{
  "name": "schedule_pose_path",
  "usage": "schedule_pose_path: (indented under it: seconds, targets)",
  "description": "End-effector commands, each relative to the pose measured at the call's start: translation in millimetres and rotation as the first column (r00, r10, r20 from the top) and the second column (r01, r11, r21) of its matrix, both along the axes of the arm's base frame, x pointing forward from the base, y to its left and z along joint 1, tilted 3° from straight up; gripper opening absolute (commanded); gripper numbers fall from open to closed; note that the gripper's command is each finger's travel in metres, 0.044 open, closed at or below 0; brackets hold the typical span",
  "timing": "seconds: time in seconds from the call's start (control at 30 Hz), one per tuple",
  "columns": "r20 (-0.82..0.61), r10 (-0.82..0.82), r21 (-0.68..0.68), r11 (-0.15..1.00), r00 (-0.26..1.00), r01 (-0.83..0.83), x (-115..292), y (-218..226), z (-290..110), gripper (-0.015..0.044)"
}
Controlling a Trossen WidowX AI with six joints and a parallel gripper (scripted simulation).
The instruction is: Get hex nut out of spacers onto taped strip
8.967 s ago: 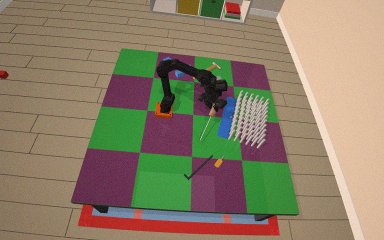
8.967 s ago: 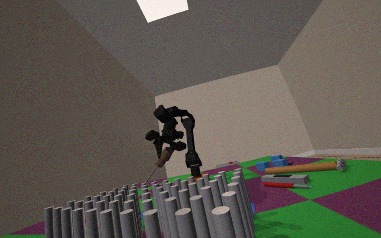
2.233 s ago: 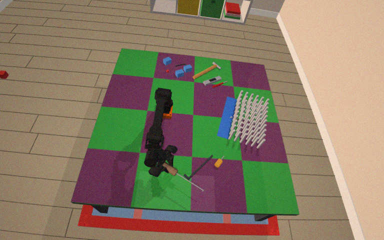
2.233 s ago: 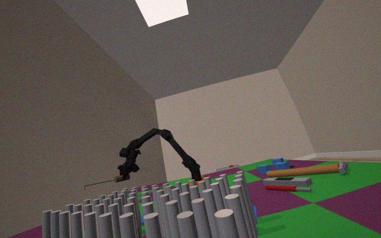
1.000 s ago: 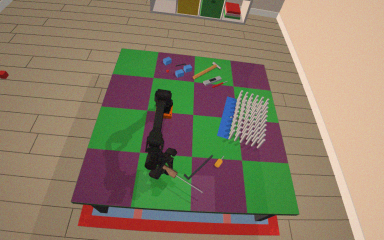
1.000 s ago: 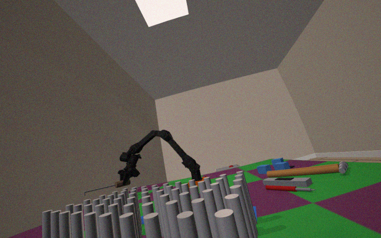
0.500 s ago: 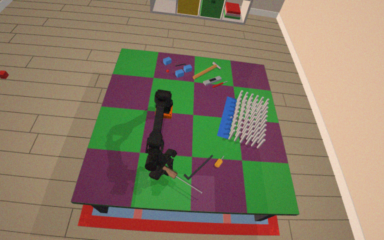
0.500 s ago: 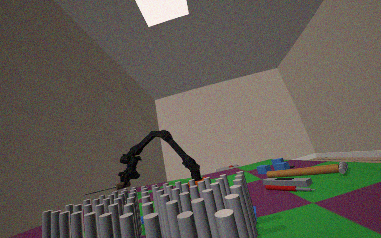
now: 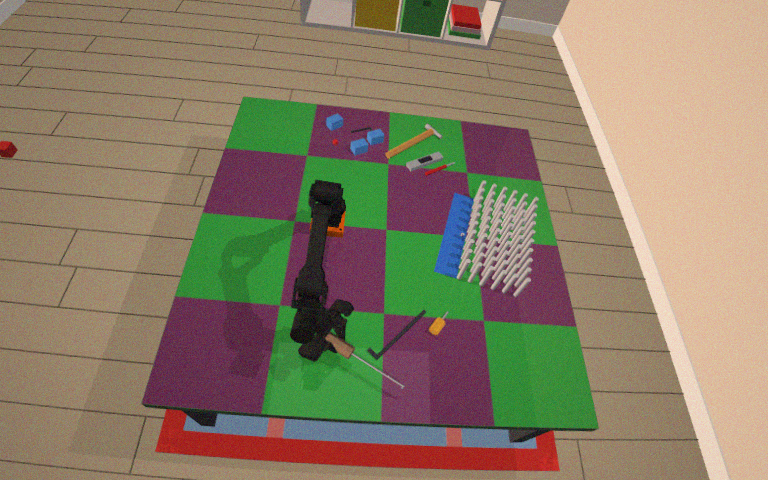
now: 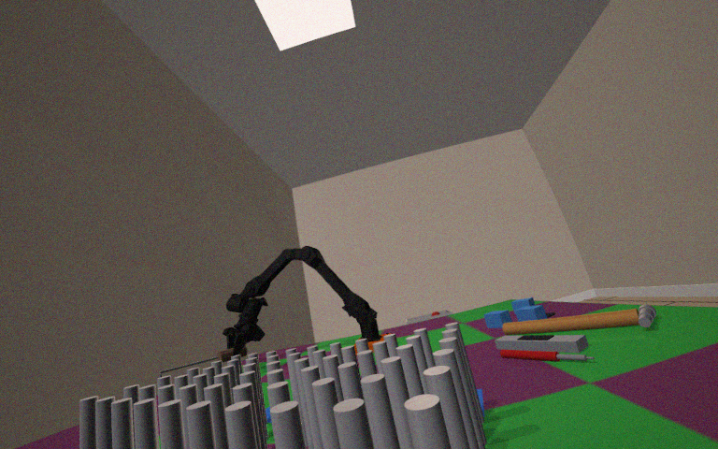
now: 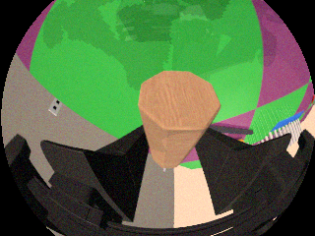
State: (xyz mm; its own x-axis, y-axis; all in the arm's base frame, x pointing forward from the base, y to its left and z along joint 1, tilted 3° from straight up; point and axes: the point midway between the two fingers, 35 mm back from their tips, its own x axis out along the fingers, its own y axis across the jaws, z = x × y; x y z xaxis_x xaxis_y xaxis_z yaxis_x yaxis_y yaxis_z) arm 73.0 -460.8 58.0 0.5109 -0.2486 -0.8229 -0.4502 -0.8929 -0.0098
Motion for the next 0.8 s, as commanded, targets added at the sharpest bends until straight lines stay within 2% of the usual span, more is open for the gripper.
schedule_pose_path:
  seconds: [0.0,0.77]
  targets:
    - [0.008,-0.003,0.0,1.0,1.0,0.003,1.1,0.1,-2.1,0.0]
    - [0.008,-0.003,0.0,1.0,1.0,0.003,1.6,3.2,-21.7,0.0]
